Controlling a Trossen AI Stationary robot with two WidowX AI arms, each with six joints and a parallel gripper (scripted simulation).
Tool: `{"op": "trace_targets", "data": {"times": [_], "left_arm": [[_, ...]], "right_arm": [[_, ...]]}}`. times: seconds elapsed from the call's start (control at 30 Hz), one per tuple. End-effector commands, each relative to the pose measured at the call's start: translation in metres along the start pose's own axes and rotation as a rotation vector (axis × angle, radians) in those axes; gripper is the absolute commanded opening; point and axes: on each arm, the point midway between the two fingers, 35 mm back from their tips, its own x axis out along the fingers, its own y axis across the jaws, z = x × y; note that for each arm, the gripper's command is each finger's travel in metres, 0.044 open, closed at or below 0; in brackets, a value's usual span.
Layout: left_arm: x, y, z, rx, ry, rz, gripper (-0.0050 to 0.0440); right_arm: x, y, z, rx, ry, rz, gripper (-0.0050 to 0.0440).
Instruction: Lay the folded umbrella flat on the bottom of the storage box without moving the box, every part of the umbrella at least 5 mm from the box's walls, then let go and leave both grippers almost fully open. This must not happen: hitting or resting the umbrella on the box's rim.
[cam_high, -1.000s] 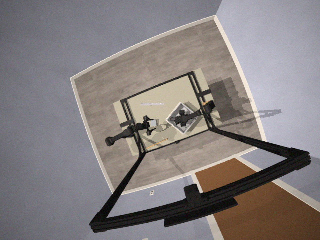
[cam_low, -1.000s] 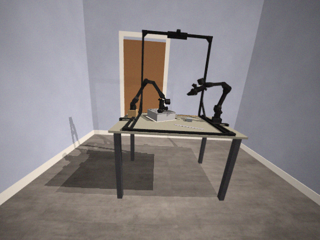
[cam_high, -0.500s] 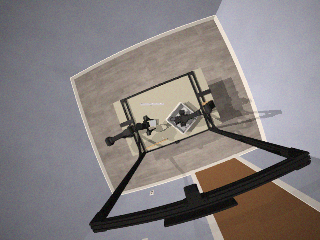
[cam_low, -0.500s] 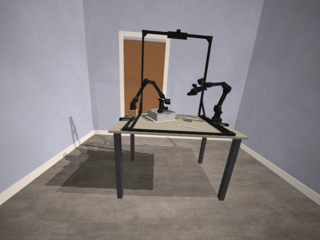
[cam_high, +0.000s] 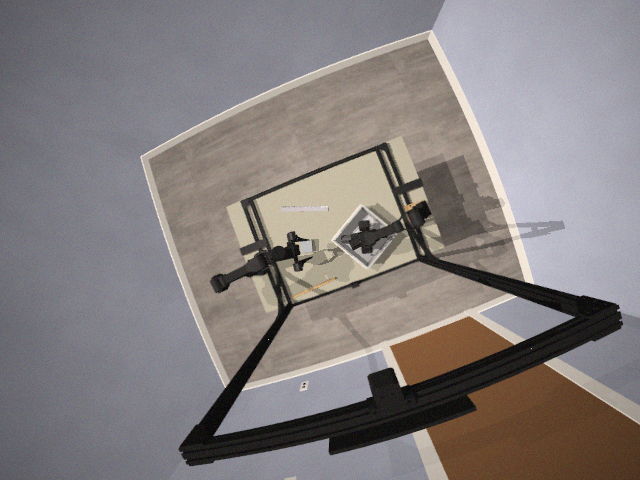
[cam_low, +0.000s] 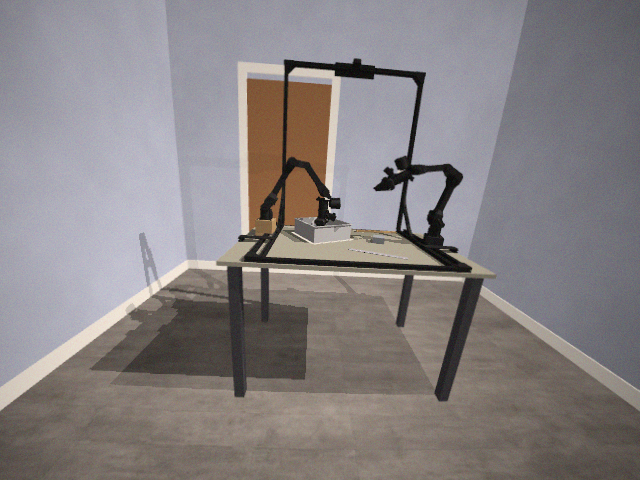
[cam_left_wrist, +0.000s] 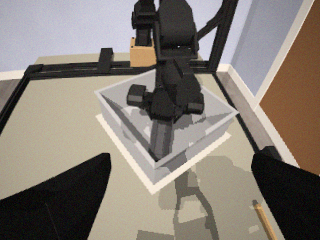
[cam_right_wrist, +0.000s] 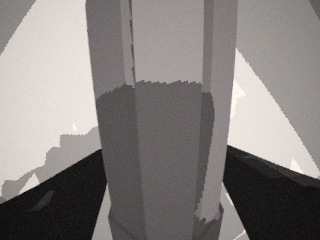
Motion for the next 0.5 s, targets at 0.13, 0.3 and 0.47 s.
{"op": "trace_targets", "data": {"times": [0.13,0.3,0.47], "left_arm": [[0.0000,-0.0002,0.0008,0.007,-0.003,-0.002,0.0400],[0.0000,-0.0002,0.0008,0.007,-0.003,-0.002,0.0400],[0.0000,-0.0002,0.0008,0.007,-0.003,-0.002,0.0400]], "right_arm": [[0.0002,0.0002,0.0001,0.003,-0.001,0.000,0.0292],[0.0002,0.0002,0.0001,0.003,-0.001,0.000,0.0340],[0.0002,0.0002,0.0001,0.003,-0.001,0.000,0.0400]]}}
